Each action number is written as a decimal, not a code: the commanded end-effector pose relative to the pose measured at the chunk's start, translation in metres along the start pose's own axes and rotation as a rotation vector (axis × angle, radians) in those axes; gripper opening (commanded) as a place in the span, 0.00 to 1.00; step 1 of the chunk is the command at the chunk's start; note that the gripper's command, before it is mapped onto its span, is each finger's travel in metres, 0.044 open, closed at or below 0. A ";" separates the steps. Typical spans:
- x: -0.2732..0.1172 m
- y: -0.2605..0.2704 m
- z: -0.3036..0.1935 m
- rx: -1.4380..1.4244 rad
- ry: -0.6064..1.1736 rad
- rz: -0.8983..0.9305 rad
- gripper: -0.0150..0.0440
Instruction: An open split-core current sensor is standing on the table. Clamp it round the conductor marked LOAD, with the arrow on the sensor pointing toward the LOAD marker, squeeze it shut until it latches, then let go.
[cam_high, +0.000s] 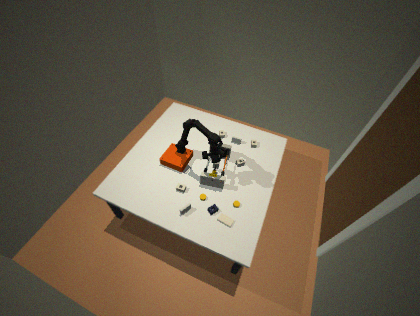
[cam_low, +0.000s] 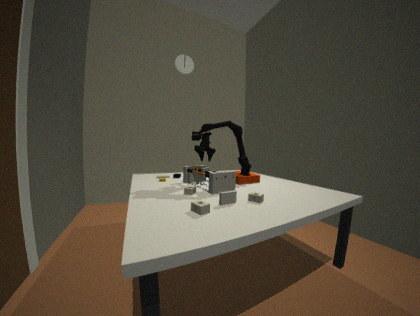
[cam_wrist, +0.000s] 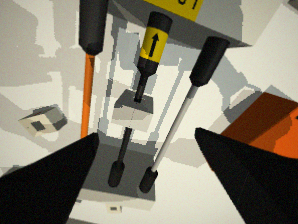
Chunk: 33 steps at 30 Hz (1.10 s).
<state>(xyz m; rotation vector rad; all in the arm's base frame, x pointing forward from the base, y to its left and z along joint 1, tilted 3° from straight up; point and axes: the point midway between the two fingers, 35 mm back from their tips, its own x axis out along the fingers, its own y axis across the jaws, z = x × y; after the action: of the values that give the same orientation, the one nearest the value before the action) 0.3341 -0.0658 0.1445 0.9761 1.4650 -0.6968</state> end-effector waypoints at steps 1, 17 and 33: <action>0.003 -0.034 0.008 -0.486 0.081 0.204 1.00; -0.001 -0.078 0.016 -1.087 -0.116 0.559 1.00; -0.010 -0.107 0.020 -1.556 -0.544 0.688 1.00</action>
<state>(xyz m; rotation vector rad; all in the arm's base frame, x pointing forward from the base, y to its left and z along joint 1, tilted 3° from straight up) 0.2778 -0.1188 0.1331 0.4368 1.1654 0.4120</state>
